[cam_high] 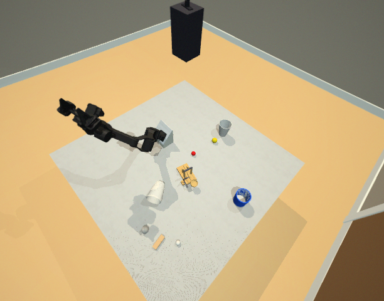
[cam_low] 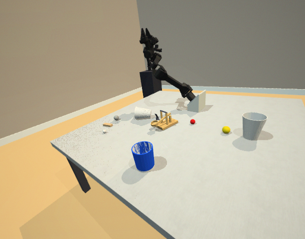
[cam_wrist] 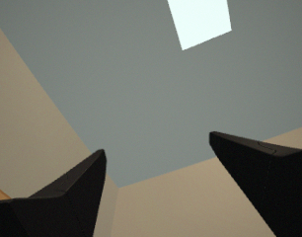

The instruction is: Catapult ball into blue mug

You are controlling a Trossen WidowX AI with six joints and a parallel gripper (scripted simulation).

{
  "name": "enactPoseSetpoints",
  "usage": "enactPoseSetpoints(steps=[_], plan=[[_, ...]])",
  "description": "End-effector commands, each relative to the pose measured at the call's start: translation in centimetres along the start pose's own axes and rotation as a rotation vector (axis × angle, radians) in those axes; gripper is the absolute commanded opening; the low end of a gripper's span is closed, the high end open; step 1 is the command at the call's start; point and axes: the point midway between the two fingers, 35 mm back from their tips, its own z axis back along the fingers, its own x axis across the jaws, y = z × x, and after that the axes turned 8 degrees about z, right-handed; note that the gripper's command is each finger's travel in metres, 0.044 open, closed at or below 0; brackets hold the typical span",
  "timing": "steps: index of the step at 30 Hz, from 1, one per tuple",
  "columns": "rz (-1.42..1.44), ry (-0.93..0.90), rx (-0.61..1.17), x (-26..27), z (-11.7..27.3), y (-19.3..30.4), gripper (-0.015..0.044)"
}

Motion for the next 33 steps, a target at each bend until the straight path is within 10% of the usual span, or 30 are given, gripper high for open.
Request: enactPoseSetpoints(steps=[1,33], plan=[[0.000,0.004,0.000,-0.1,0.0,0.0,0.0426],[-0.005,0.683,0.159,-15.0,7.3,5.1,0.0440]])
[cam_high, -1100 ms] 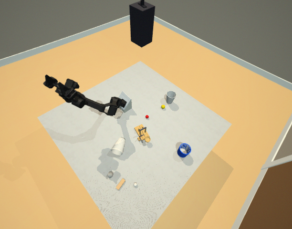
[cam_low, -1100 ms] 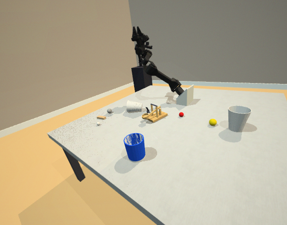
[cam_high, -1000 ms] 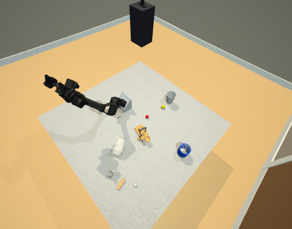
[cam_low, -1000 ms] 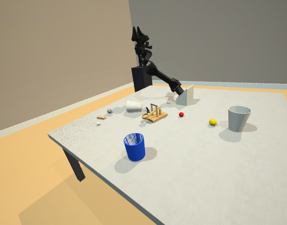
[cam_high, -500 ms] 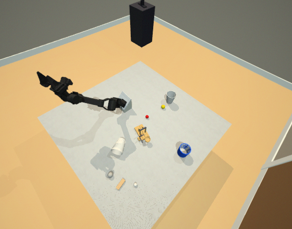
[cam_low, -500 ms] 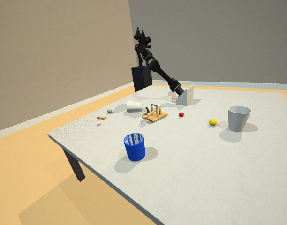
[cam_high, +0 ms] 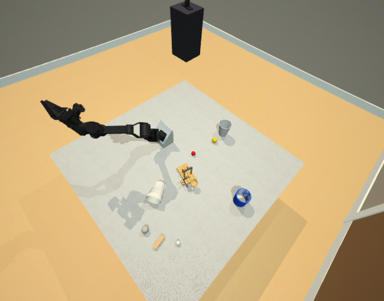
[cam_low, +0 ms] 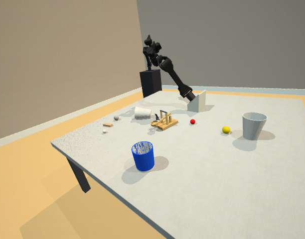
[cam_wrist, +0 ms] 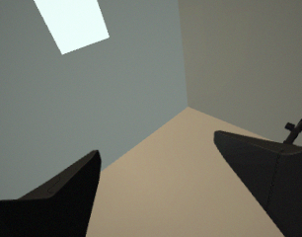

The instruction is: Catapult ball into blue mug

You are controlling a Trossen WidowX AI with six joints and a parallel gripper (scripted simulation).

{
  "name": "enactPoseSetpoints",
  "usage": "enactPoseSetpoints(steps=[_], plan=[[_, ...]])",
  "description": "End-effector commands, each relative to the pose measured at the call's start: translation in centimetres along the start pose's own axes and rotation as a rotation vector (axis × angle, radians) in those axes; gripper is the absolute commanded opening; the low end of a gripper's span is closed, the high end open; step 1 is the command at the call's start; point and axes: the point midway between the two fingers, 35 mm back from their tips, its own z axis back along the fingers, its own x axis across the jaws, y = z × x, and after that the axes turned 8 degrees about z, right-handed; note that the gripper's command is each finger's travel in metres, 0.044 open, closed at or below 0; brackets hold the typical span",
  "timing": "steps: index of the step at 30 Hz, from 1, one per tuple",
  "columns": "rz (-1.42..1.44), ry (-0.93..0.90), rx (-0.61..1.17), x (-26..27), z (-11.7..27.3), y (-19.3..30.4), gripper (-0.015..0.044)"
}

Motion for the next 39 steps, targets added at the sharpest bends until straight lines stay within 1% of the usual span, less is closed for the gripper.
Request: enactPoseSetpoints(steps=[1,10,19,29,39], plan=[[0.006,0.089,0.049,-2.2,0.4,1.5,0.0440],[0.010,0.261,0.163,-6.2,2.1,4.9,0.0440],[0.013,0.414,0.301,-9.3,4.9,8.8,0.0440],[0.014,0.548,0.469,-11.2,8.9,12.9,0.0440],[0.014,0.657,0.661,-11.9,13.8,17.1,0.0440]])
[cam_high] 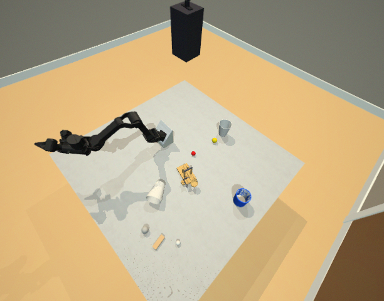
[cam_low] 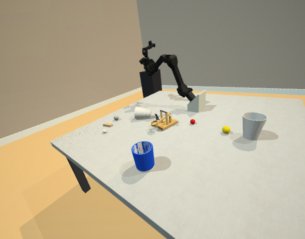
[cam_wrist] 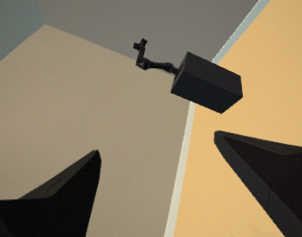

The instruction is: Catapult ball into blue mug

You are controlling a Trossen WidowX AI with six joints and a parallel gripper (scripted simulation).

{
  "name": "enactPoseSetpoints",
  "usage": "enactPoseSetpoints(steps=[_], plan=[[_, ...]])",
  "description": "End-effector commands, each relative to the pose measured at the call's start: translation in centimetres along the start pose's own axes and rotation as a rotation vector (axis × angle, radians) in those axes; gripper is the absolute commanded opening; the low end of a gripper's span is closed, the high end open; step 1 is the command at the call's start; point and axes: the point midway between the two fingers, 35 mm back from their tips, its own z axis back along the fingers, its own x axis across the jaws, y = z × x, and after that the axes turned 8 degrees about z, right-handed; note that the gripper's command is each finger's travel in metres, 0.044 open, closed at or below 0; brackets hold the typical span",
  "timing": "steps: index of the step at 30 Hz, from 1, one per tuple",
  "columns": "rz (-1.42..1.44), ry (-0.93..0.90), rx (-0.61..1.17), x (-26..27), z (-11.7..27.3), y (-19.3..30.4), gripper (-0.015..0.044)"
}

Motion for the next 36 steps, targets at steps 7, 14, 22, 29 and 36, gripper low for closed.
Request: enactPoseSetpoints(steps=[7,14,22,29,36], plan=[[0.039,0.097,0.207,-2.1,1.7,6.3,0.0440],[0.070,0.148,0.357,-3.0,3.8,10.6,0.0440],[0.112,0.187,0.535,-3.6,7.1,15.2,0.0440],[0.154,0.205,0.694,-3.7,10.6,18.9,0.0440],[0.200,0.207,0.856,-3.5,14.7,22.1,0.0440]])
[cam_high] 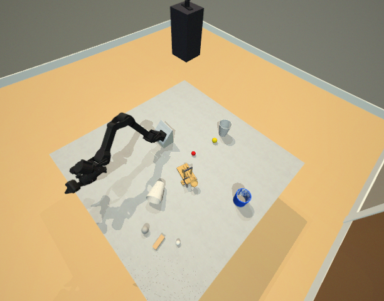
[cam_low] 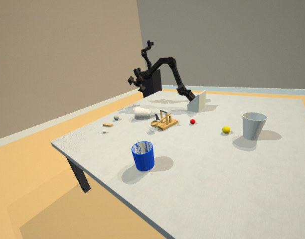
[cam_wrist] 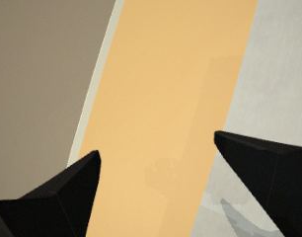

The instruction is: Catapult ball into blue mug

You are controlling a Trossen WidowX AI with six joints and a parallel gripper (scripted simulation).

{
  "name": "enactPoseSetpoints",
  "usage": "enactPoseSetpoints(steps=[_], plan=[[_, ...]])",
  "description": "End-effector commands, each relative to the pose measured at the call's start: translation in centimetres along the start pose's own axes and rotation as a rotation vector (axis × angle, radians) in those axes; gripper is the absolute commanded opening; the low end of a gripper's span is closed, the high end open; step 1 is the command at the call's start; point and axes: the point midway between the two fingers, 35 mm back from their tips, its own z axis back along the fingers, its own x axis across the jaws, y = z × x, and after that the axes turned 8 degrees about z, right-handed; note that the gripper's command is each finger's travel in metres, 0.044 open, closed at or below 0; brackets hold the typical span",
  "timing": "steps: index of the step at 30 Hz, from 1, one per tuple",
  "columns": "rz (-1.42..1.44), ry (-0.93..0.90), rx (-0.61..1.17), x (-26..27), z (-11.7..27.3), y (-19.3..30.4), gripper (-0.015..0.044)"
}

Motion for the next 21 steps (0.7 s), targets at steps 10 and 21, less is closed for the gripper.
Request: enactPoseSetpoints(steps=[10,21], plan=[[0.128,-0.005,0.300,0.8,3.0,9.6,0.0440],[0.248,-0.038,0.541,1.4,7.5,16.6,0.0440]])
